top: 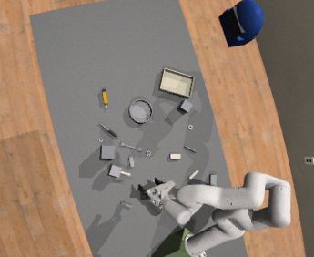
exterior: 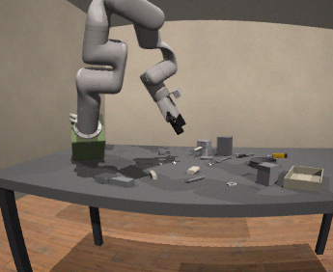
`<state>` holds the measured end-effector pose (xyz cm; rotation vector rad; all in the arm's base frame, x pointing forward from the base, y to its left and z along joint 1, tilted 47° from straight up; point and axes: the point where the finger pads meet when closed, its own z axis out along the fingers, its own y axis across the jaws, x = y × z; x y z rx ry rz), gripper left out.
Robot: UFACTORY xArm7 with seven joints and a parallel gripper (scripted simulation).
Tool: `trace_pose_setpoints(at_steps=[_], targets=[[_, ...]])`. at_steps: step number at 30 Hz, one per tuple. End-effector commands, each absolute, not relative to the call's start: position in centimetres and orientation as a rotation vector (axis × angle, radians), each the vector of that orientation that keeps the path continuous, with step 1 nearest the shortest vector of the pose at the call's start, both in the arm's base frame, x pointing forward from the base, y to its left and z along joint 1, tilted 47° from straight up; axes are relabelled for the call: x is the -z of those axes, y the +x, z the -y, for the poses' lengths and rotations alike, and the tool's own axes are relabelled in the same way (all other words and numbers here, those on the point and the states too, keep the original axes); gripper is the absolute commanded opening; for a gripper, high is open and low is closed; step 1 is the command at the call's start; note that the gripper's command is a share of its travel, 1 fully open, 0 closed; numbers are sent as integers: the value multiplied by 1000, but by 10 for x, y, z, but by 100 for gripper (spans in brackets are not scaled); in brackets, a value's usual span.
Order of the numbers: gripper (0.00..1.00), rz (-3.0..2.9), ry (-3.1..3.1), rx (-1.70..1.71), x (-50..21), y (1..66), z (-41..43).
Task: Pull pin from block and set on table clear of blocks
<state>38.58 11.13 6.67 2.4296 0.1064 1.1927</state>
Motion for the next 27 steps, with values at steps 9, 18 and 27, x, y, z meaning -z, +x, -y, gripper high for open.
trace_pose_setpoints(at_steps=[9,18,27], targets=[[43,-108,2431,-1195,-67,386,-113],[43,-108,2431,-1195,-67,386,-113],[43,-108,2431,-1195,-67,386,-113]])
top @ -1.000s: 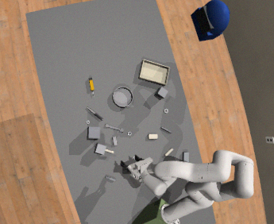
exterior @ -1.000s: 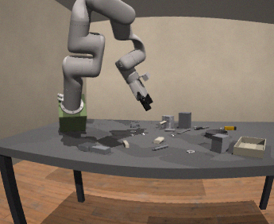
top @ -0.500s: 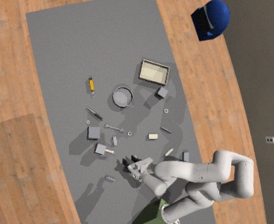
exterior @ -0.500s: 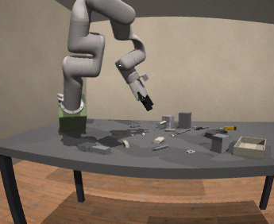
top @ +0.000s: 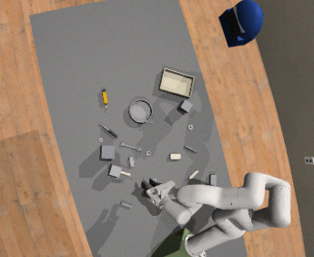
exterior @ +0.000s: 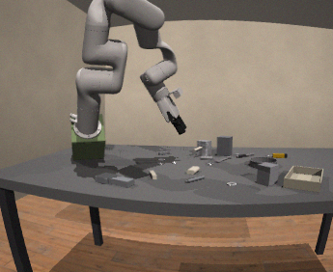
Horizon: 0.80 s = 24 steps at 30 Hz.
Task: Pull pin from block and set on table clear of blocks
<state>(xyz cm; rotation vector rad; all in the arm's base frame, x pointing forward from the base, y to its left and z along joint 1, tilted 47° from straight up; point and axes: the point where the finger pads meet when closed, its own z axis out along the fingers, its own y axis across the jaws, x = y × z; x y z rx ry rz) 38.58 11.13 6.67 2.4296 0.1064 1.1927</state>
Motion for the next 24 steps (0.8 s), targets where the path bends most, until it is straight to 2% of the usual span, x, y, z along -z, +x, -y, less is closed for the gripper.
trace_pose_setpoints(at_steps=[1,24], targets=[[43,-108,2431,-1195,-67,386,-113],[43,-98,2431,-1199,-67,387,-113]])
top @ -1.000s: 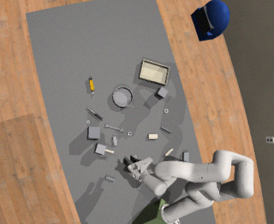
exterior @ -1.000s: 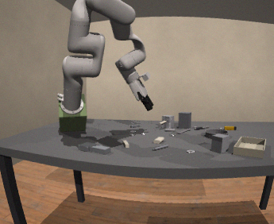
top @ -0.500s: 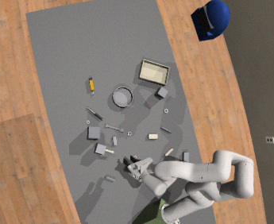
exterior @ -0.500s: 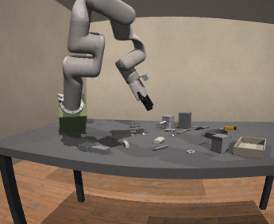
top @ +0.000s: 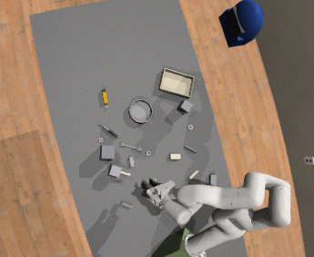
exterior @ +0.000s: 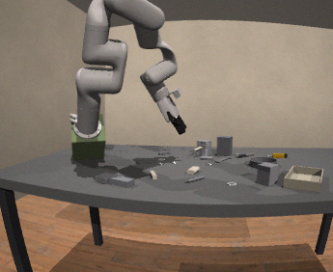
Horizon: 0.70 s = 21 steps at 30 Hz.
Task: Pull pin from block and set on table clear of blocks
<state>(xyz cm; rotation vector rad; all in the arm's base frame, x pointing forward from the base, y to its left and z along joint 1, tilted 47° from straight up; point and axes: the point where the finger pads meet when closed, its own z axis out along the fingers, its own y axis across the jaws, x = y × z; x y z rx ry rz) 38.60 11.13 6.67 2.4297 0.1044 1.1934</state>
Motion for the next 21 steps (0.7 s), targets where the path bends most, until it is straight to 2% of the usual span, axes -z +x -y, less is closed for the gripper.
trace_pose_setpoints(at_steps=[1,11,21], targets=[[43,-92,2431,-1201,-68,388,-113],[43,68,2430,-1259,-75,400,-117],[43,575,2388,-1409,-89,432,-128]])
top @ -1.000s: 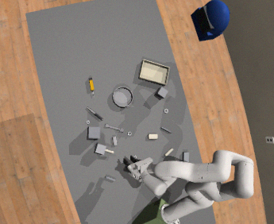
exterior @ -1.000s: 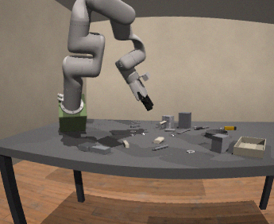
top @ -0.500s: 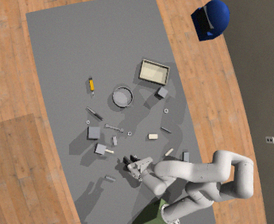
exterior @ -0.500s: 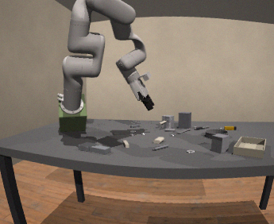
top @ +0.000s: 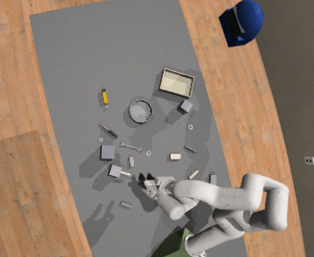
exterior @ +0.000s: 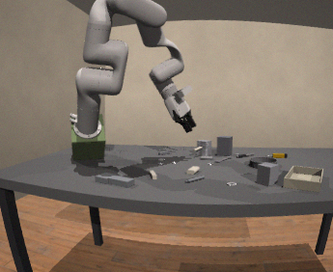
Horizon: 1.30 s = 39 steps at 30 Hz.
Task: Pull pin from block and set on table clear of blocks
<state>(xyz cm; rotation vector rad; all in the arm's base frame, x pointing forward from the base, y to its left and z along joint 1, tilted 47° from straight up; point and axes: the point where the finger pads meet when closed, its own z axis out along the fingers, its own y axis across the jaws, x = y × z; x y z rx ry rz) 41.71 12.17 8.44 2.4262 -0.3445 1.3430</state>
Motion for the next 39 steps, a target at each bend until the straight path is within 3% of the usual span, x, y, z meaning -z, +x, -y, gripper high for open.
trace_pose_setpoints(at_steps=[1,19,31,39], targets=[[43,575,2388,-1409,-89,432,-128],[43,1645,2066,-1517,-84,467,-151],[43,2404,1507,-1362,-60,468,-172],[43,2559,1328,-1289,-53,465,-180]])
